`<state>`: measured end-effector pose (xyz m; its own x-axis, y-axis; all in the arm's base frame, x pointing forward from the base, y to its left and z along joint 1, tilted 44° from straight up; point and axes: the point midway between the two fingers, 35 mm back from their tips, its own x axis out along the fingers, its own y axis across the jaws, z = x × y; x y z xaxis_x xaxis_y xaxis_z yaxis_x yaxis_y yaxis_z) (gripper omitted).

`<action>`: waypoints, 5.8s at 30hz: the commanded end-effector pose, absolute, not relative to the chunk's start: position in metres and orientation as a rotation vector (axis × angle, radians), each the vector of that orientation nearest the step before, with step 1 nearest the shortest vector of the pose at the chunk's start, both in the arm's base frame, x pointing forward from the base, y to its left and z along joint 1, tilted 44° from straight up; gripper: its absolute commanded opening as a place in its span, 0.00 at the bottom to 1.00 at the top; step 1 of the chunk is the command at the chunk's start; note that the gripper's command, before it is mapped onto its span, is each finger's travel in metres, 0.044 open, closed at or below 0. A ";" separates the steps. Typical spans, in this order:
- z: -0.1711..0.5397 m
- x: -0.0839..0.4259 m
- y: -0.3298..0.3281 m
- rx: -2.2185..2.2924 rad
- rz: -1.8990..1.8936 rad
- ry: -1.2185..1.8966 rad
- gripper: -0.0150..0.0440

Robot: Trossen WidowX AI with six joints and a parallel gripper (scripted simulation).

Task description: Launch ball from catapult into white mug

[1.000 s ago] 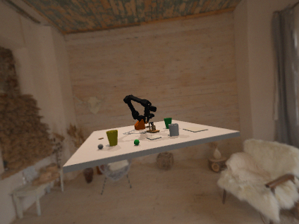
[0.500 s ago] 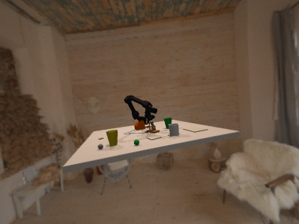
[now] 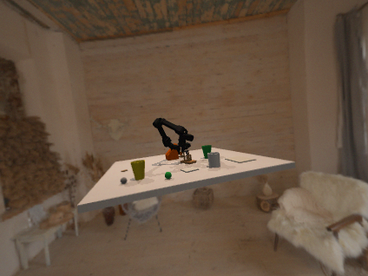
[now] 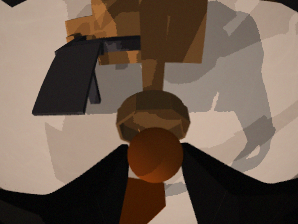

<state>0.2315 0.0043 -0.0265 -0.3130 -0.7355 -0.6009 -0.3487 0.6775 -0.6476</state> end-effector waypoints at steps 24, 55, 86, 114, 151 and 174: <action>0.030 0.254 0.085 -0.892 -0.344 1.801 1.00; 0.047 0.510 0.225 -0.826 -0.084 0.935 1.00; 0.043 0.503 0.228 -0.831 -0.073 0.941 0.47; -0.015 0.439 0.217 -1.113 0.003 1.157 0.25; -0.060 0.239 0.117 -2.197 0.285 1.794 0.25; -0.034 0.199 0.084 -2.584 0.326 1.962 0.25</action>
<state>0.1992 0.0859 -0.0343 0.2538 -0.9625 -0.0963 -0.9423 -0.2685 0.2000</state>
